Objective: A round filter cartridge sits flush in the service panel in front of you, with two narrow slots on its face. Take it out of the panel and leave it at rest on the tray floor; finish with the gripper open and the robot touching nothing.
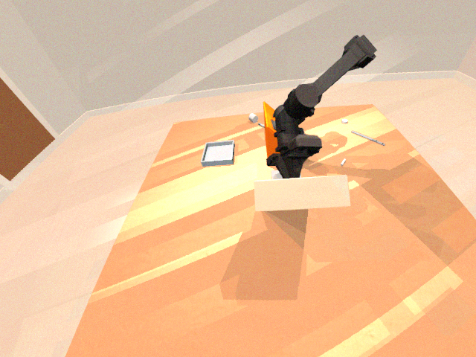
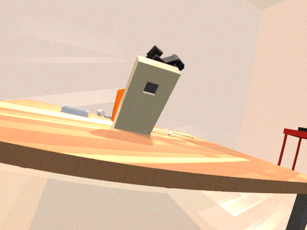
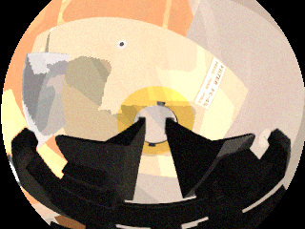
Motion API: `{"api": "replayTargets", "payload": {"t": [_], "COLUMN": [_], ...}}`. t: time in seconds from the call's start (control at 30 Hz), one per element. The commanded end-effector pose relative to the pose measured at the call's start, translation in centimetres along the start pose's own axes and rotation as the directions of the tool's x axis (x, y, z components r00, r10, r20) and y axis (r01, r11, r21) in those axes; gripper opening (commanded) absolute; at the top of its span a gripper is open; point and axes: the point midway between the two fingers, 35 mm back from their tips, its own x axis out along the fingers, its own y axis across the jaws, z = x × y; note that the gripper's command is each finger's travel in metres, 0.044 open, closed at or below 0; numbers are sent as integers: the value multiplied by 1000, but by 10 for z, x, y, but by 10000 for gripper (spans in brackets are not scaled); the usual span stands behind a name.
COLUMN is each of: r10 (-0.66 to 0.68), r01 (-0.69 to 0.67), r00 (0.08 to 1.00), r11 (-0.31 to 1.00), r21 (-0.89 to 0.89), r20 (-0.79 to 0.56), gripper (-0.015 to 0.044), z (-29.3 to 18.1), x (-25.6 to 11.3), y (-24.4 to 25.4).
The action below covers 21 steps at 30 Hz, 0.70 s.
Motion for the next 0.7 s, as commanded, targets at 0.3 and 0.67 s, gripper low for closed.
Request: {"api": "replayTargets", "payload": {"t": [0.3, 0.67], "r10": [0, 1], "r01": [0, 0], "r00": [1000, 1000], "r11": [1000, 995], "r21": [1, 99], "r20": [0, -2], "gripper": [69, 0], "z": [0, 0], "x": [1, 3], "y": [0, -1]}}
